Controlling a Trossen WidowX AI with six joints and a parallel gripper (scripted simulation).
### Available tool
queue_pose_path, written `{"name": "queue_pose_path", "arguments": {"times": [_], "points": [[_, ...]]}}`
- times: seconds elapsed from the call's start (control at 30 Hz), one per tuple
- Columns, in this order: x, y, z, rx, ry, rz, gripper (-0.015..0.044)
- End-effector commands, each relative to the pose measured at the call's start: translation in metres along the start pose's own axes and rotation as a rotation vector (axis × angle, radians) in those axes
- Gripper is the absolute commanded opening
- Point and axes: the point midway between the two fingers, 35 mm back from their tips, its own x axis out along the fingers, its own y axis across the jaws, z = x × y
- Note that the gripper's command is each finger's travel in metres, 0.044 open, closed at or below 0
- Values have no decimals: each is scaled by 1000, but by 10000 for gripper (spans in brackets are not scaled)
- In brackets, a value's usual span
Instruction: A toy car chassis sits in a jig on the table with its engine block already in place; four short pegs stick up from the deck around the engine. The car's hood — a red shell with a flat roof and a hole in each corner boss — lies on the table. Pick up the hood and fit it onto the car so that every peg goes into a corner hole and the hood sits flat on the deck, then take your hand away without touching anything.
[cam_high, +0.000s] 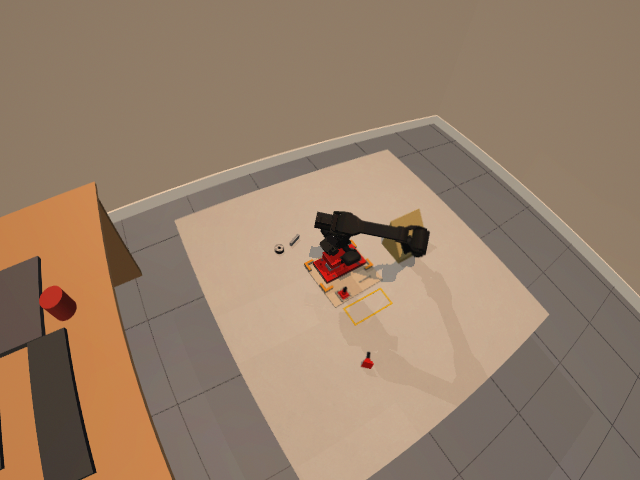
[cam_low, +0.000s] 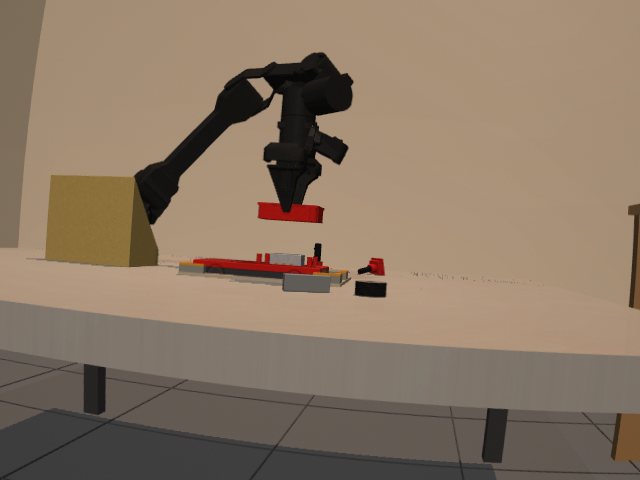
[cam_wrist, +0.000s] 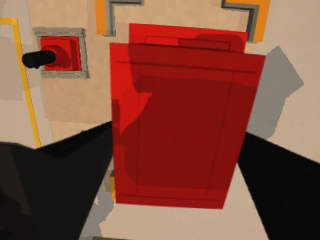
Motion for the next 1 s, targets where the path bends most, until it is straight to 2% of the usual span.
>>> {"name": "queue_pose_path", "arguments": {"times": [0.0,0.2,0.5,0.97], "points": [[-2,-8,0,-6,-6,-7,0],[7,-6,0,-6,-6,-6,0],[47,-11,3,-7,-7,-5,0],[48,-11,2,-7,-7,-5,0]]}}
